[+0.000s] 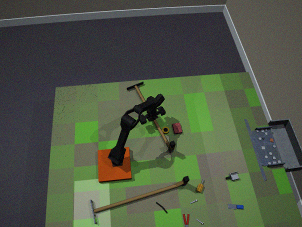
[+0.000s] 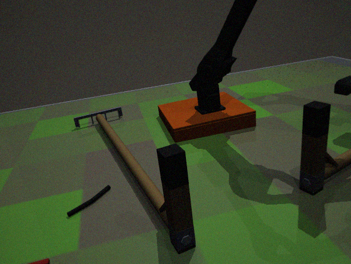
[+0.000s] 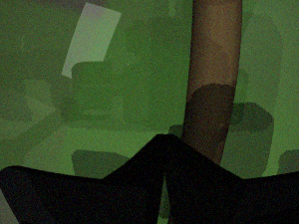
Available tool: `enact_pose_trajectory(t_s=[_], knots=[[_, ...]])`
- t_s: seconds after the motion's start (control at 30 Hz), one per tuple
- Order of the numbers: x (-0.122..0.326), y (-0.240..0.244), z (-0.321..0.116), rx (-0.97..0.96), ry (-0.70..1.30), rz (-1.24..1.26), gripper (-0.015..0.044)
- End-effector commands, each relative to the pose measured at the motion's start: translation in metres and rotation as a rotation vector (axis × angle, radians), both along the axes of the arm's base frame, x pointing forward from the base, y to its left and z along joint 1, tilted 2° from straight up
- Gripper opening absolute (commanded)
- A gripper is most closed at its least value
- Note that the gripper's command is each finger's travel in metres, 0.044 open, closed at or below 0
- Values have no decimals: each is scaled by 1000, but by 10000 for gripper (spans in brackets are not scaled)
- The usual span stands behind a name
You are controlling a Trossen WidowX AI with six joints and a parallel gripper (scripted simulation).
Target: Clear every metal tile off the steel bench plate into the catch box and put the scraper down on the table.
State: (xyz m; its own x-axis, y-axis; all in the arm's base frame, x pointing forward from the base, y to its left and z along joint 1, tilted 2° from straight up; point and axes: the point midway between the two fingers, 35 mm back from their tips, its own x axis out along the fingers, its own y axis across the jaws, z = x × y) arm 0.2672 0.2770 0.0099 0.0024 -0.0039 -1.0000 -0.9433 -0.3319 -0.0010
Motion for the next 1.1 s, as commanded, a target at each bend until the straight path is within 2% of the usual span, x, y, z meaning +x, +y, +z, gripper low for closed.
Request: enact_pose_trajectory(t_s=[0.0,1.07], knots=[[6,2,1,6,-6,3,0],[37,12,1,7,-9,3,0]])
